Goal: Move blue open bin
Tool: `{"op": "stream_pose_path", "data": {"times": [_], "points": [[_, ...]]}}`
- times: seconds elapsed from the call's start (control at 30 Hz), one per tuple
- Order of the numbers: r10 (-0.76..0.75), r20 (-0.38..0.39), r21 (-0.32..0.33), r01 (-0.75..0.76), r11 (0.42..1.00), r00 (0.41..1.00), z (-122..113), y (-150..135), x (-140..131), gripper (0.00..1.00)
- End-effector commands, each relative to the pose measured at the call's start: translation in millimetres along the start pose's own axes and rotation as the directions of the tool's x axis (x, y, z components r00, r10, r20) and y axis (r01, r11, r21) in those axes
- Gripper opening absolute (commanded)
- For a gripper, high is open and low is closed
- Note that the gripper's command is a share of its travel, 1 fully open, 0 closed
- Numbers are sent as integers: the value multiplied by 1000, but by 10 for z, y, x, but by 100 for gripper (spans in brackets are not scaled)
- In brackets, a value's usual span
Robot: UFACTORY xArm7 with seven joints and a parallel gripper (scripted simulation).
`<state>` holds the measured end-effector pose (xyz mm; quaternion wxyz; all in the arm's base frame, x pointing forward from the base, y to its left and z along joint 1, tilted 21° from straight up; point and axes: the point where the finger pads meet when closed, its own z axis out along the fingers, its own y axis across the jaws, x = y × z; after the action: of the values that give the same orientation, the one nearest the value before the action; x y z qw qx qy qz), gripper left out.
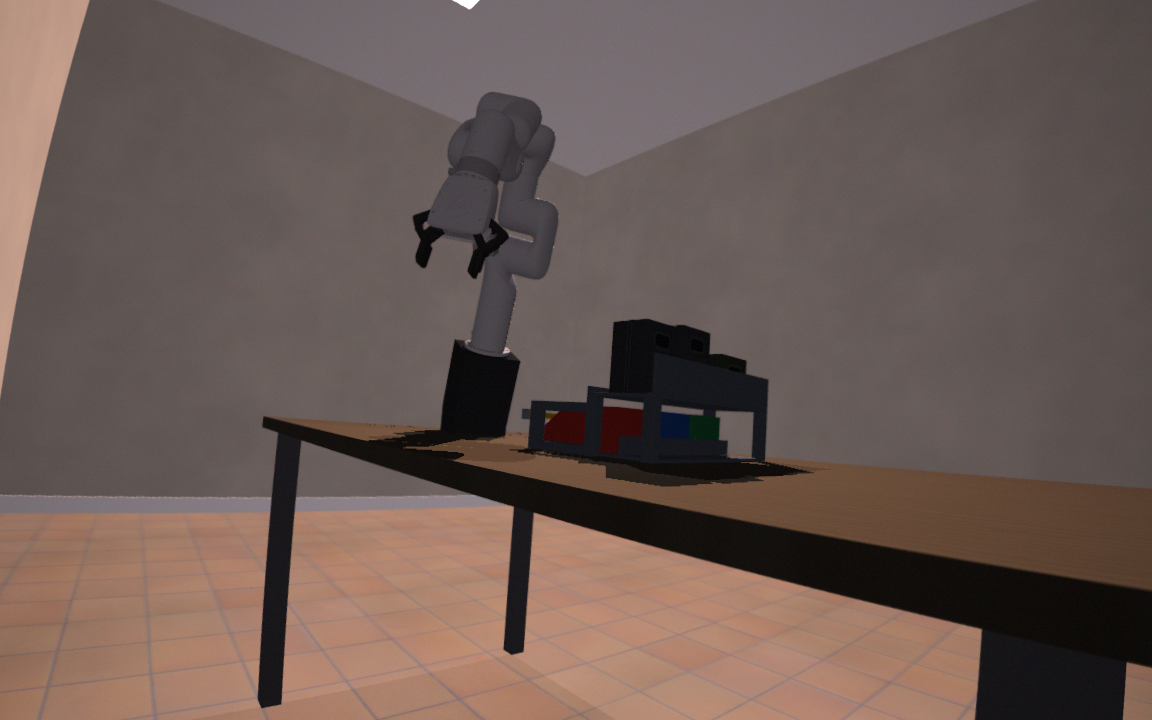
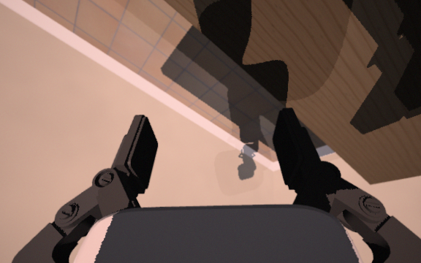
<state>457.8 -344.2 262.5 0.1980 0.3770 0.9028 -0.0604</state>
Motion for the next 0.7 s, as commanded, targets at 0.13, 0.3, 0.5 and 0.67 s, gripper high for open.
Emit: {"op": "stream_pose_path", "data": {"times": [0.13,0.3,0.5,0.67], "points": [[1,4,0,-1,1000,1000,1,-136,83,100],[2,4,0,-2,1000,1000,27,-335,230,100],[2,4,0,-2,1000,1000,27,-335,230,100],[1,4,0,-1,1000,1000,25,-315,217,100]]}}
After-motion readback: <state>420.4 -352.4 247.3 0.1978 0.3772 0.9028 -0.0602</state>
